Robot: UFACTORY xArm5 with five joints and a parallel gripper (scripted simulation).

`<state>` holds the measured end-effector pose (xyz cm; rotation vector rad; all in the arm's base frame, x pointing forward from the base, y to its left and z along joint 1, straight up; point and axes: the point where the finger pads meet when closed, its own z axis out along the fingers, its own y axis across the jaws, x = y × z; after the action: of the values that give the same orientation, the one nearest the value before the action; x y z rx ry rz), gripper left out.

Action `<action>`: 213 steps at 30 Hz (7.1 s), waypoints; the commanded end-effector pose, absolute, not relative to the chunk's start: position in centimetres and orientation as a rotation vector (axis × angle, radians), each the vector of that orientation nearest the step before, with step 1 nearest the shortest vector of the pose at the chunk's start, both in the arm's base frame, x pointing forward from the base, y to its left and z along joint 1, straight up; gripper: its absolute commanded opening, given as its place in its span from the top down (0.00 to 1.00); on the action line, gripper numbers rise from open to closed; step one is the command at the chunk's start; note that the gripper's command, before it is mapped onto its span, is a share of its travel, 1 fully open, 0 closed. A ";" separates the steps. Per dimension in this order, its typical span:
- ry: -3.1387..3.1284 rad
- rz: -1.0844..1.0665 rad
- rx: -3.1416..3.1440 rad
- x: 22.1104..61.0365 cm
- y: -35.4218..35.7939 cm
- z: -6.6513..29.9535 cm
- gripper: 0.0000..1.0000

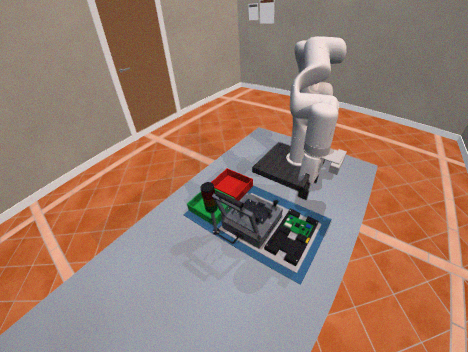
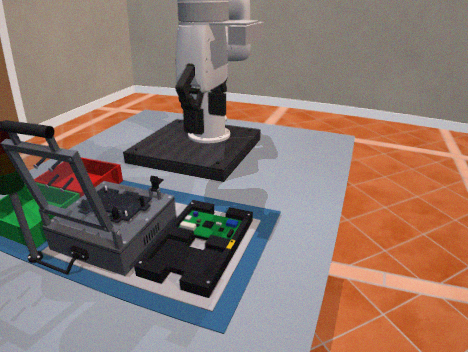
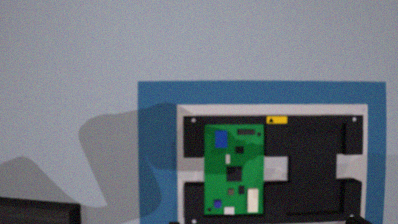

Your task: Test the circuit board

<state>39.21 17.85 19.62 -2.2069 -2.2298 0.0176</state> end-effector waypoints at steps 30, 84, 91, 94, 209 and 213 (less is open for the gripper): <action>-2.233 0.001 -2.210 39.6 18.0 4.7 0.00; -2.233 0.001 -2.210 39.7 18.0 0.2 0.00; -2.233 0.001 -2.210 39.7 18.0 -0.3 0.00; -2.233 0.001 -2.210 39.7 18.0 -0.6 0.00; -2.233 0.001 -2.210 39.7 18.0 -0.6 0.21; -2.233 0.001 -2.210 39.7 18.0 -0.1 0.21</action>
<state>39.51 17.96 -0.68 -2.2087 -2.2316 0.0074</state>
